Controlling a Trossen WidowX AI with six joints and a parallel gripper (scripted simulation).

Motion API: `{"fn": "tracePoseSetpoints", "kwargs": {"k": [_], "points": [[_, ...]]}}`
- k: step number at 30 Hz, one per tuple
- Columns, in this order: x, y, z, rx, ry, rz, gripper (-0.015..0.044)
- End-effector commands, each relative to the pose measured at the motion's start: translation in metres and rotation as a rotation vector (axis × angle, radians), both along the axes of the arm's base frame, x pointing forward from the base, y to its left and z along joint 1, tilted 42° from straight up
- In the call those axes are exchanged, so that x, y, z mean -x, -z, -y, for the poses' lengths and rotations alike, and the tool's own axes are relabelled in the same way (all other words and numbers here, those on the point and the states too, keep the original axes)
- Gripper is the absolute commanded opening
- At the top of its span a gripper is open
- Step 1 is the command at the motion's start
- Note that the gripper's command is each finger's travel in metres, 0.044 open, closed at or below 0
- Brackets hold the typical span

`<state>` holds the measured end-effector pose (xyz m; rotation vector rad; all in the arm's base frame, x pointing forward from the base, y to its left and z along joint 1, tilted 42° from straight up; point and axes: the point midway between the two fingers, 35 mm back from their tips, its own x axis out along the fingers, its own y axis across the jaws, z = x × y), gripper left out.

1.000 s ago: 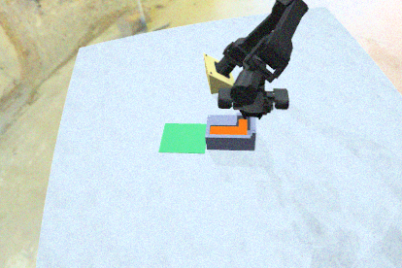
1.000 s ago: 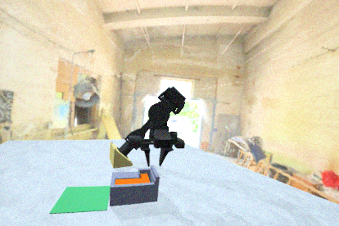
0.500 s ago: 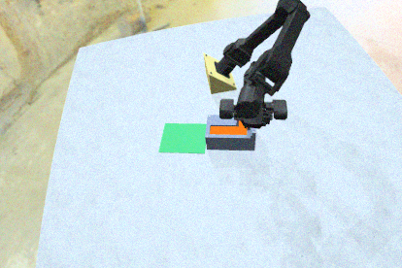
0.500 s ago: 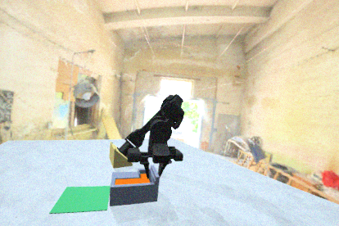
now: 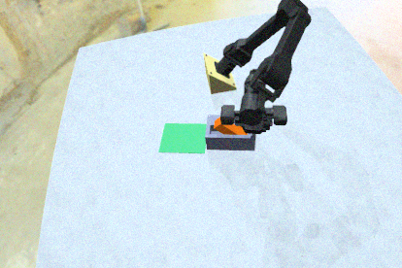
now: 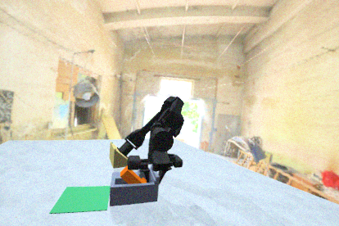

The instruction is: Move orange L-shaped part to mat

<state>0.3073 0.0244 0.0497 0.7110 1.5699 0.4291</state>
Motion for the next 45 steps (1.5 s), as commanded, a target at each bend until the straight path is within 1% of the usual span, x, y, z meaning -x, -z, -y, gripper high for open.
{"fn": "tracePoseSetpoints", "kwargs": {"k": [1,13,21,25,30,32,45], "points": [[0.001,0.004,-0.002,0.000,0.004,-0.007,0.0180],[0.000,0.001,-0.002,-0.001,0.002,-0.002,0.0180],[-0.001,-0.014,-0.002,0.000,0.004,-0.007,0.0180],[-0.004,-0.027,0.015,0.004,0.005,-0.007,0.0180],[-0.003,-0.066,0.059,0.006,0.005,-0.008,0.0180],[0.000,-0.077,0.070,0.004,0.004,-0.009,0.0180],[-0.002,-0.076,0.071,0.007,0.023,0.004,0.0180]]}}
